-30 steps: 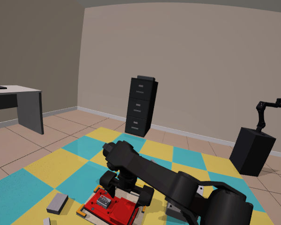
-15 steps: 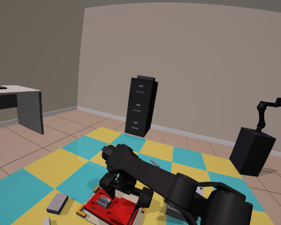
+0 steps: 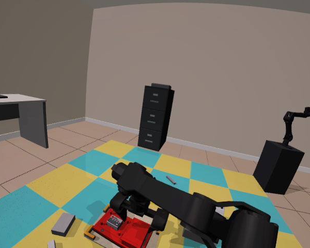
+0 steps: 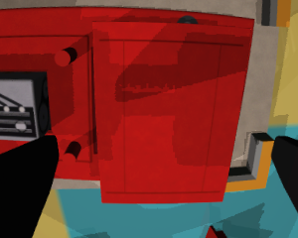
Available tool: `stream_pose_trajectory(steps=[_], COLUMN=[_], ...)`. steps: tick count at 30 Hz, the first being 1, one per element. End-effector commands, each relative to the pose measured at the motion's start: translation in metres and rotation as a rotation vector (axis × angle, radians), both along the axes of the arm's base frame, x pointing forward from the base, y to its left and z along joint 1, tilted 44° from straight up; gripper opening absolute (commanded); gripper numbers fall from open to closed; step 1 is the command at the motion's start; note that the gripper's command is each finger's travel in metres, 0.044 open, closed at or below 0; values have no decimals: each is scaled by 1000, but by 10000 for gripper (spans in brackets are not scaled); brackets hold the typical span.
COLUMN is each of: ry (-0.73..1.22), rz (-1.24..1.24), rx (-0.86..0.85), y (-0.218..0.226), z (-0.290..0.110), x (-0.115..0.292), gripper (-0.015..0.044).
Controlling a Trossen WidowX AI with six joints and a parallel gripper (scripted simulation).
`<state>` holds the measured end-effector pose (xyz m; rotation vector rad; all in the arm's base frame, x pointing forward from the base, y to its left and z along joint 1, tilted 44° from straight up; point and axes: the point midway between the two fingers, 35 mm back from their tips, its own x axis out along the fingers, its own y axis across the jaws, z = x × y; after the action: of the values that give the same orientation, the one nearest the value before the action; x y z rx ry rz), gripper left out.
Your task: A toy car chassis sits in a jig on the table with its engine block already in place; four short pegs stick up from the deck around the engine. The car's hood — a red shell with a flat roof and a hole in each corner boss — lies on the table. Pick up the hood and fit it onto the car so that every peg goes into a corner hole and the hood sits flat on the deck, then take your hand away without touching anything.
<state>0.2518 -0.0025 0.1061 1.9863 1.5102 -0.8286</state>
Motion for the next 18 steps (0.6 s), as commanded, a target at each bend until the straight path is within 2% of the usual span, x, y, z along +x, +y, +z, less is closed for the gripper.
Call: stream_pose_trajectory(steps=[1,18], ry=[2,1], rz=[-3,-3], rx=[7,9], y=[3,10], z=[-2,-9], x=[0,2], gripper=[440,440])
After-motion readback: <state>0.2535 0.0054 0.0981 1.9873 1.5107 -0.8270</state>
